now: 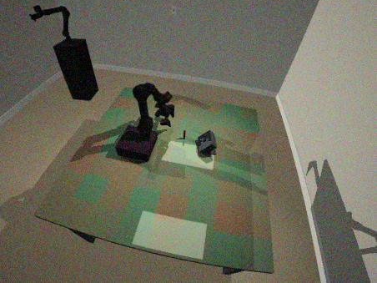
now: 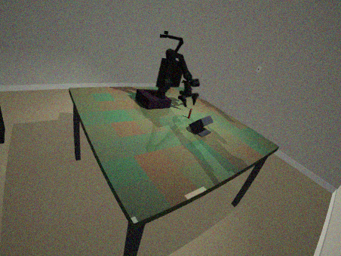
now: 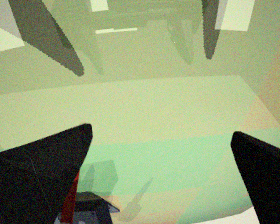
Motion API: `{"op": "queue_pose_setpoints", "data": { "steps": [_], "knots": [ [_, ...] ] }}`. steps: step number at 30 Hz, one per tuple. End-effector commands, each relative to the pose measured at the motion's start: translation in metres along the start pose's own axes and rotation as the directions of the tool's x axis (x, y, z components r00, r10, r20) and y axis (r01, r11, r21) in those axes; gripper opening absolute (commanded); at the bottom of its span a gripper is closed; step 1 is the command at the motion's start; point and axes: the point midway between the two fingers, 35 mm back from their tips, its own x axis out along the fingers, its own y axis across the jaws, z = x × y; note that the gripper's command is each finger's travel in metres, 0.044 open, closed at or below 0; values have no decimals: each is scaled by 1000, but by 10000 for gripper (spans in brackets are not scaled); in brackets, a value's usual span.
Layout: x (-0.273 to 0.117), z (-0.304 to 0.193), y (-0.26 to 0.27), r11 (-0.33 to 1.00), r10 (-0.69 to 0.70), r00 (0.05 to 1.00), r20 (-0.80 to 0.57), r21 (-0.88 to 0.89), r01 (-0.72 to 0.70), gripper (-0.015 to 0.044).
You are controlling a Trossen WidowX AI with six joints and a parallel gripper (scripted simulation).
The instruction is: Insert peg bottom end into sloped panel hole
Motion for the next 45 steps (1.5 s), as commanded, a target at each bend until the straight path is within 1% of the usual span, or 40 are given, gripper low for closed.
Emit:
{"op": "queue_pose_setpoints", "data": {
  "steps": [1,24,45],
  "knots": [
    [0,-10,-1,1000,21,1000,16,17,-21,440],
    [2,-65,18,974,140,982,125,159,-159,440],
    [-5,-112,48,918,183,953,243,304,-254,440]
  ]
}}
